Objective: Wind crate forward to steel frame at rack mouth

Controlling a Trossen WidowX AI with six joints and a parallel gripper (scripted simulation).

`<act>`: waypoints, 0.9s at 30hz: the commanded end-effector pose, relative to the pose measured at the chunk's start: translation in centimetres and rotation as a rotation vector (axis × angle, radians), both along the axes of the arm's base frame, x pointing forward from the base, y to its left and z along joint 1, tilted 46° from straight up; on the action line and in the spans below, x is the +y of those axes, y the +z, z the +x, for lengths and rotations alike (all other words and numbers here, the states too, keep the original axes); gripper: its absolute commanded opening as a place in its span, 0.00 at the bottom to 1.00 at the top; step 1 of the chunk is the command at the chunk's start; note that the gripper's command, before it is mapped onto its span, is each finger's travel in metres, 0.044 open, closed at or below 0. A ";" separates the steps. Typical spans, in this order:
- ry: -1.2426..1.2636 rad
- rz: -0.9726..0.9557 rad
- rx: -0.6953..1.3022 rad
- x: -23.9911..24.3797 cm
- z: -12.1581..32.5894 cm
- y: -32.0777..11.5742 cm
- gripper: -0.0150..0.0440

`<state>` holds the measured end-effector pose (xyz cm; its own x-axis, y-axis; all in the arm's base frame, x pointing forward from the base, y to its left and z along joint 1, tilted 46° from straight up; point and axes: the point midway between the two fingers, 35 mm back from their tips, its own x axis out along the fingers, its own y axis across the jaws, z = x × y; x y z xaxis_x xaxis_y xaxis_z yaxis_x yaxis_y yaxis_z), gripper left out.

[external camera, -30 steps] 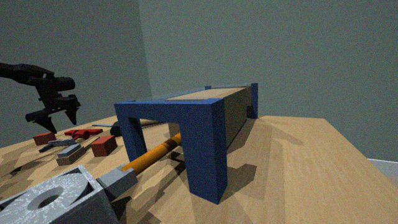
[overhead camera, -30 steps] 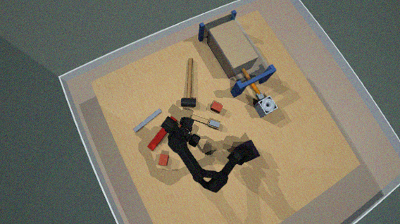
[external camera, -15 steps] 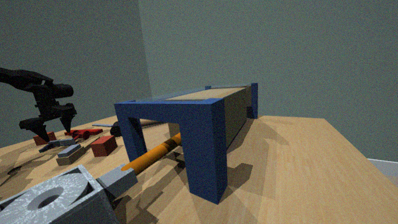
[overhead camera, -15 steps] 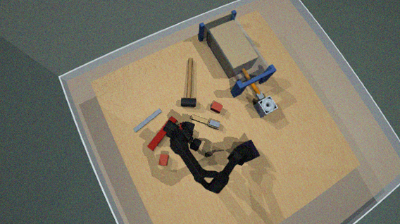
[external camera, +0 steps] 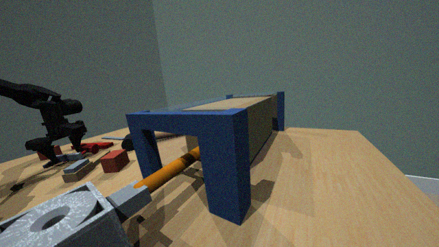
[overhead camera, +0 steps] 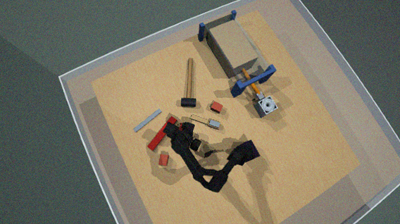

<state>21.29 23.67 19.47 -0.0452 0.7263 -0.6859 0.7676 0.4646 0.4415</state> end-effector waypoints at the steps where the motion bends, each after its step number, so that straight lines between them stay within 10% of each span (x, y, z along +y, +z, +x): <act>1: -0.003 -0.006 0.010 0.3 -0.1 -0.7 1.00; 17: 0.001 0.000 0.001 0.3 -0.1 -0.3 0.38; 27: 0.001 0.000 0.001 0.3 -0.1 -0.3 0.25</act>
<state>21.27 23.93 19.16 -0.0450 0.7256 -0.6866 0.7685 0.4642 0.4403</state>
